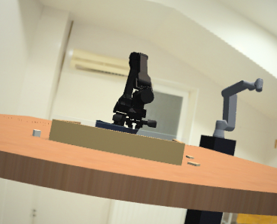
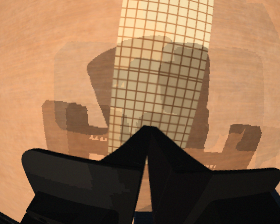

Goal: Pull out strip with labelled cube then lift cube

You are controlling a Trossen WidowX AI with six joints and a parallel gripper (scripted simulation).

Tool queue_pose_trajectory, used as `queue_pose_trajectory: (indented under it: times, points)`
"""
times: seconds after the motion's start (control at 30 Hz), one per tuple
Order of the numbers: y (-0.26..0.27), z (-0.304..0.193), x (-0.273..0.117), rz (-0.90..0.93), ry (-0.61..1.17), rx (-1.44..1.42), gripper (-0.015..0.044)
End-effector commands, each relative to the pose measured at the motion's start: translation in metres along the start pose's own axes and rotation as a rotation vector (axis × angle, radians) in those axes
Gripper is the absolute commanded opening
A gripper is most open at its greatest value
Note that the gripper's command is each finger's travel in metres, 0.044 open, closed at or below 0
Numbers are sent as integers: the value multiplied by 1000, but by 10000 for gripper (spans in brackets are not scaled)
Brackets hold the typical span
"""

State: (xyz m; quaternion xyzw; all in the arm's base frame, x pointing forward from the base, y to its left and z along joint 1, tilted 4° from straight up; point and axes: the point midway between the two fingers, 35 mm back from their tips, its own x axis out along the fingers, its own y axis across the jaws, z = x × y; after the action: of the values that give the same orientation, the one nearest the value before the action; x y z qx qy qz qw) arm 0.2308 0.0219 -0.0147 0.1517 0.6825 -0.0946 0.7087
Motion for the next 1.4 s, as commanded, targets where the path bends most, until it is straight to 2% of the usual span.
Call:
queue_pose_trajectory:
  times: [0.0,0.87,1.03,1.2,1.37]
  points:
    - [-3,-13,6,-11,35,3,0]
    - [-3,-13,6,-11,35,3,0]
    - [1,1,-39,-11,32,2,0]
    - [1,1,-42,-11,33,3,0]
    - [-1,26,-41,-12,31,54,131]
